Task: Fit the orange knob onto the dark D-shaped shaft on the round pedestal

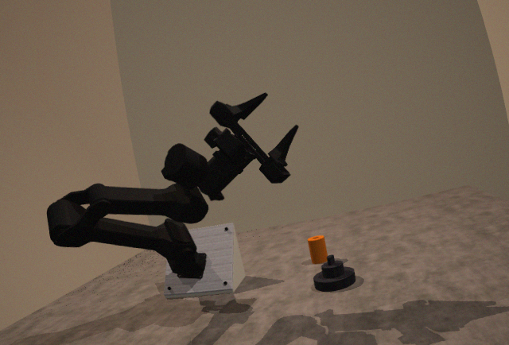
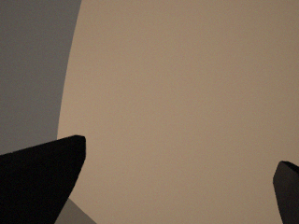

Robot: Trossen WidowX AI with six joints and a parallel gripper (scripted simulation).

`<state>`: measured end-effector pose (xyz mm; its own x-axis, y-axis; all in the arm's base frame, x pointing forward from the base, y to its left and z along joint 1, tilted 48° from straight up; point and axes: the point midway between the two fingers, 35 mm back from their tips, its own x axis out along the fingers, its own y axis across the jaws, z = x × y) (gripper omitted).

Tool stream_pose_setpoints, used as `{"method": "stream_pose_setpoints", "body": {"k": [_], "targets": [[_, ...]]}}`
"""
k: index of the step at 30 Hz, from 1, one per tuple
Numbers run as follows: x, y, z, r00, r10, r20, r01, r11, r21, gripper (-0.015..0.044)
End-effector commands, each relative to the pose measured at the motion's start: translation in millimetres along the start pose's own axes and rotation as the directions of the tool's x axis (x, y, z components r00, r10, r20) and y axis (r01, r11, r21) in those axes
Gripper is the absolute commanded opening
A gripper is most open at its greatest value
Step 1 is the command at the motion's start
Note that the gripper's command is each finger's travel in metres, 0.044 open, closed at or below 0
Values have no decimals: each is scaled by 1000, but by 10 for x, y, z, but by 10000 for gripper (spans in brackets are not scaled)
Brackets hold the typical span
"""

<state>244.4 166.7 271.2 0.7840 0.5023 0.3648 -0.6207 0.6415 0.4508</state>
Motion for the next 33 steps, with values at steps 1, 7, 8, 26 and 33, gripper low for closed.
{"method": "stream_pose_setpoints", "body": {"k": [1, 7, 8, 26, 33], "targets": [[0, 0, 0, 1000, 0, 0, 0, 1000, 0, 426], [337, -292, -614, 943, -190, -274, 203, 979, 20, 440], [380, -356, -754, 915, -231, -331, 249, 968, 12, 440], [-276, -1207, -2460, -134, -777, -615, 527, 469, -708, 440], [-587, -1291, -2526, -406, -844, -350, 299, 239, -924, 440]]}}
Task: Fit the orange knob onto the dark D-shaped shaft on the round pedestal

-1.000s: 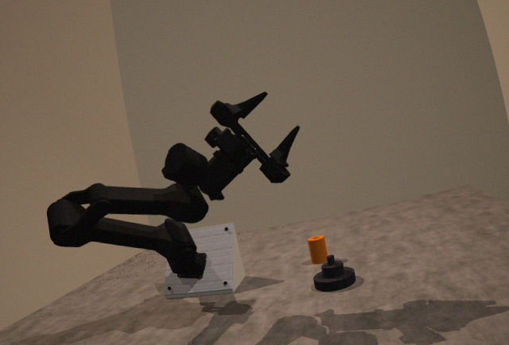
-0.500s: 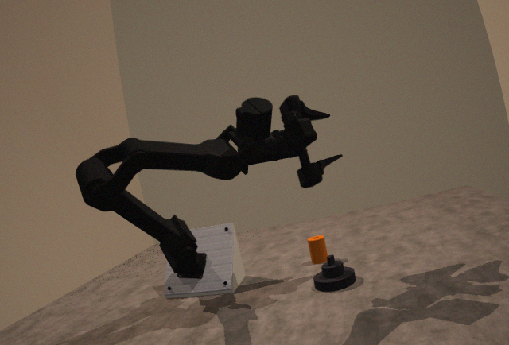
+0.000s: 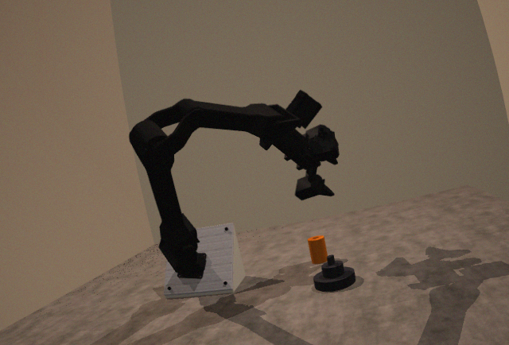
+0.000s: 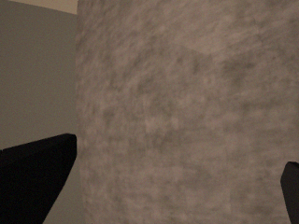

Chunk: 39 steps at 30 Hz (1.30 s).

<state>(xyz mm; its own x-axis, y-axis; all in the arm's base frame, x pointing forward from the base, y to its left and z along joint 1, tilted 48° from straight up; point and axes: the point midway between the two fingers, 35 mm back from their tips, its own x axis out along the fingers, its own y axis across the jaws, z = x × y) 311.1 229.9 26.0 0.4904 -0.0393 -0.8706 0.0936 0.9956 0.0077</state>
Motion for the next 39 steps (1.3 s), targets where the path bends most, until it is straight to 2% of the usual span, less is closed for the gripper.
{"method": "stream_pose_setpoints", "body": {"k": [1, 6, 20, 25, 39], "targets": [[194, -359, -463, 806, -565, -176, 509, 813, -283, 440], [53, -532, -529, 676, -717, -171, 611, 675, -413, 440], [51, -534, -530, 674, -719, -170, 613, 672, -415, 440], [274, -772, -583, 674, -720, -169, 614, 672, -415, 440], [422, -949, -591, 673, -720, -169, 614, 672, -415, 440]]}}
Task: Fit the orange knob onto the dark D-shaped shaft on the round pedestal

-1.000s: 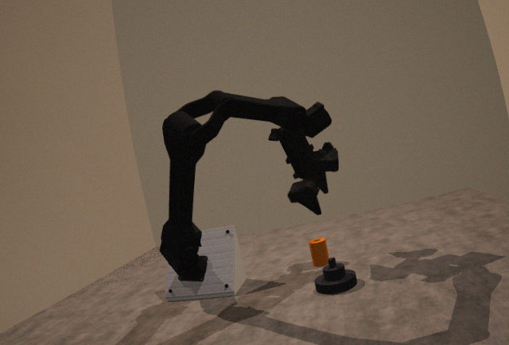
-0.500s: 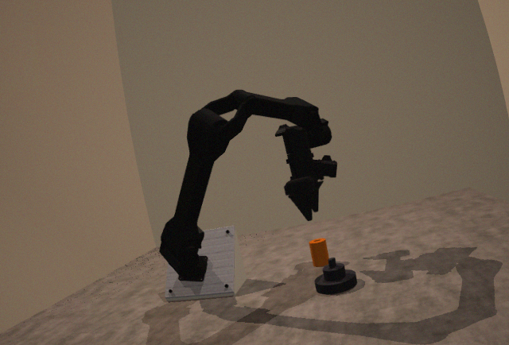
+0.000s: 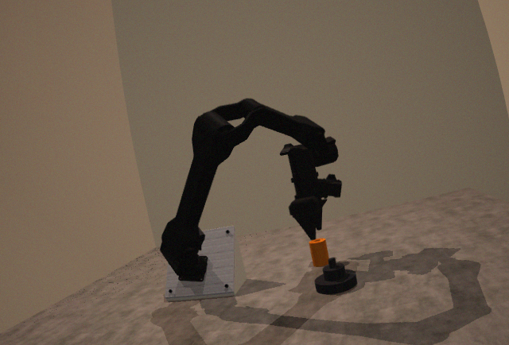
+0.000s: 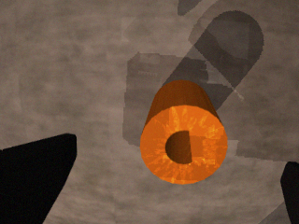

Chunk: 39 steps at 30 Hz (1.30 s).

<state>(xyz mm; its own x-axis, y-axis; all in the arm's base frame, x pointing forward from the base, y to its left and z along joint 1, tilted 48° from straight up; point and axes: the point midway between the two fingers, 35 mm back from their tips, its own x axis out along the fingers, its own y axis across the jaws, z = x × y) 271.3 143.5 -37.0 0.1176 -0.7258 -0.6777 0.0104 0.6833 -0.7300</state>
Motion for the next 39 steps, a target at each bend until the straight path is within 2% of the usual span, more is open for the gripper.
{"method": "stream_pose_setpoints", "body": {"k": [1, 39], "targets": [[74, -6, -2, 1000, -4, -1, 4, 1000, -6, 440], [674, -10, -11, 1000, -7, 0, 7, 1000, -5, 440]]}}
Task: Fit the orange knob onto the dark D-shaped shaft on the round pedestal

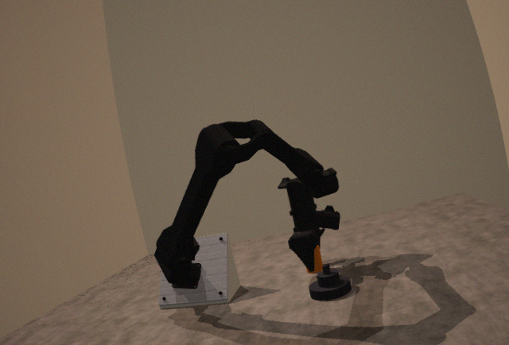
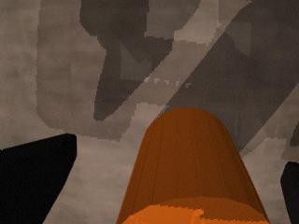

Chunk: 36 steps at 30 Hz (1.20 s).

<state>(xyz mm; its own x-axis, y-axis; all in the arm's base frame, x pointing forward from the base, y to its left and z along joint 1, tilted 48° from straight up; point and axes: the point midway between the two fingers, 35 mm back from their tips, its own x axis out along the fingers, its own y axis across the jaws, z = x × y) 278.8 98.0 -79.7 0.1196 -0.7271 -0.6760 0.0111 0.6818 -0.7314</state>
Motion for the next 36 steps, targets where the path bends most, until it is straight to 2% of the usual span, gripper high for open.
{"method": "stream_pose_setpoints", "body": {"k": [1, 10, 16, 21, 36], "targets": [[45, -12, -13, 1000, -5, -2, 5, 1000, -6, 414], [45, -12, -13, 1000, -5, -2, 5, 1000, -6, 177], [45, -12, -13, 1000, -5, -2, 5, 1000, -6, 138], [-84, 9, 14, 1000, -2, -2, 2, 1000, -6, 6], [-927, 47, 48, 1000, 4, -3, -4, 1000, -8, 0]]}}
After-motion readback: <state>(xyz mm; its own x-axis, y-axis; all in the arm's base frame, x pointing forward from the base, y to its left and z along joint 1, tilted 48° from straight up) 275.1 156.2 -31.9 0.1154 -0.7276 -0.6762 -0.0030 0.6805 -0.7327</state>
